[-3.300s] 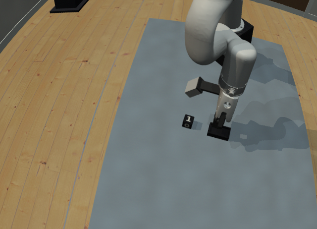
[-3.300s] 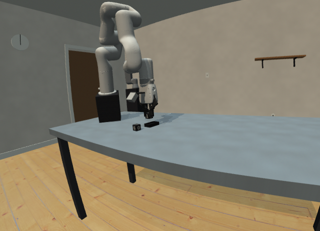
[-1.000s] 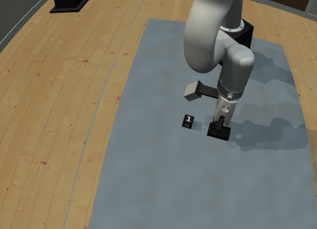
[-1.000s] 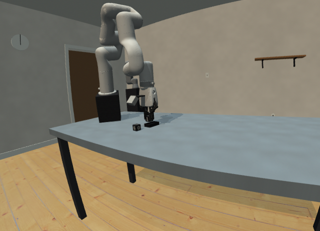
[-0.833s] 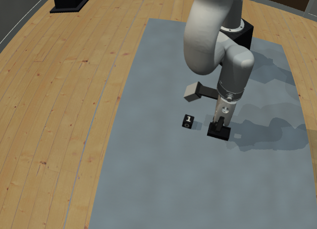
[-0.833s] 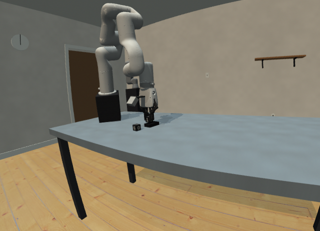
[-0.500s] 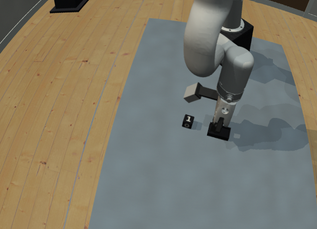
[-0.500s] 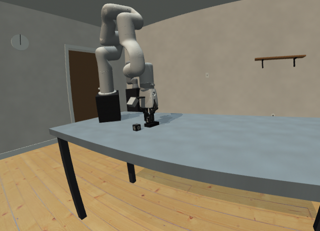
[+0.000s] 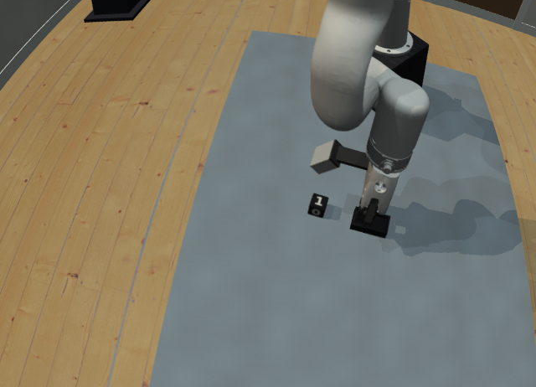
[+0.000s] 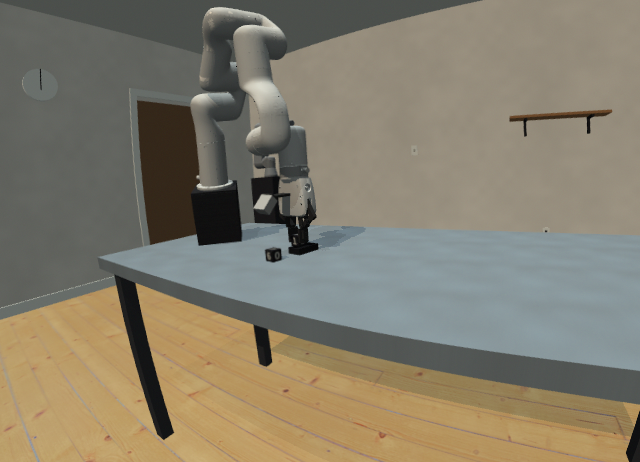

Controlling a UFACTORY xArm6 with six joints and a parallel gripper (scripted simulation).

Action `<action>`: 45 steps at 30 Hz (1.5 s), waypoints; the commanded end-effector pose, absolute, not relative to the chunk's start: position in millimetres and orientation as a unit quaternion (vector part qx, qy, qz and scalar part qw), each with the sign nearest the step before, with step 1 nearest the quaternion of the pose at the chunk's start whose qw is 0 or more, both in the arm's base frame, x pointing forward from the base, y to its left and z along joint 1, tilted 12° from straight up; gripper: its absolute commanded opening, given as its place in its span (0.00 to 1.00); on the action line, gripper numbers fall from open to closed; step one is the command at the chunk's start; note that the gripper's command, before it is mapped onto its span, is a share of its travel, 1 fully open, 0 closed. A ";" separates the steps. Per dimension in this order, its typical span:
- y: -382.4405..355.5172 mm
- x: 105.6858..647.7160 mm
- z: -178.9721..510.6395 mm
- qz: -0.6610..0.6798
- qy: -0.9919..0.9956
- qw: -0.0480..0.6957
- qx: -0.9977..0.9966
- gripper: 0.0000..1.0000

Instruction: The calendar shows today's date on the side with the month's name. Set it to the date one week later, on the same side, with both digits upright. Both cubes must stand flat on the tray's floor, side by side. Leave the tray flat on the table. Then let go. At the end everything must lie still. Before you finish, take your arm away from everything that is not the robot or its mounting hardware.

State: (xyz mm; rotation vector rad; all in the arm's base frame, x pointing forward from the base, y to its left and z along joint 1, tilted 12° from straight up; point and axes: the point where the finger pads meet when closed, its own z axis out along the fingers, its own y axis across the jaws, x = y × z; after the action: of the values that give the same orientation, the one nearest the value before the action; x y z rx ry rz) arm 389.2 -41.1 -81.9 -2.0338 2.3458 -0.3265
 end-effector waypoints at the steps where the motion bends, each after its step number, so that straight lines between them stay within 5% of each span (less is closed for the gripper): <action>1: -41.1 390.2 -81.1 -0.105 0.751 0.011 -0.651 0.27; 45: -42.5 391.8 -90.8 -0.105 0.751 0.011 -0.651 0.27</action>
State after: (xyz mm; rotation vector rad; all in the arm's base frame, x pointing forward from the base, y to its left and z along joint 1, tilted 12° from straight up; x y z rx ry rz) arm 390.6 -42.5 -91.3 -2.0340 2.3460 -0.3261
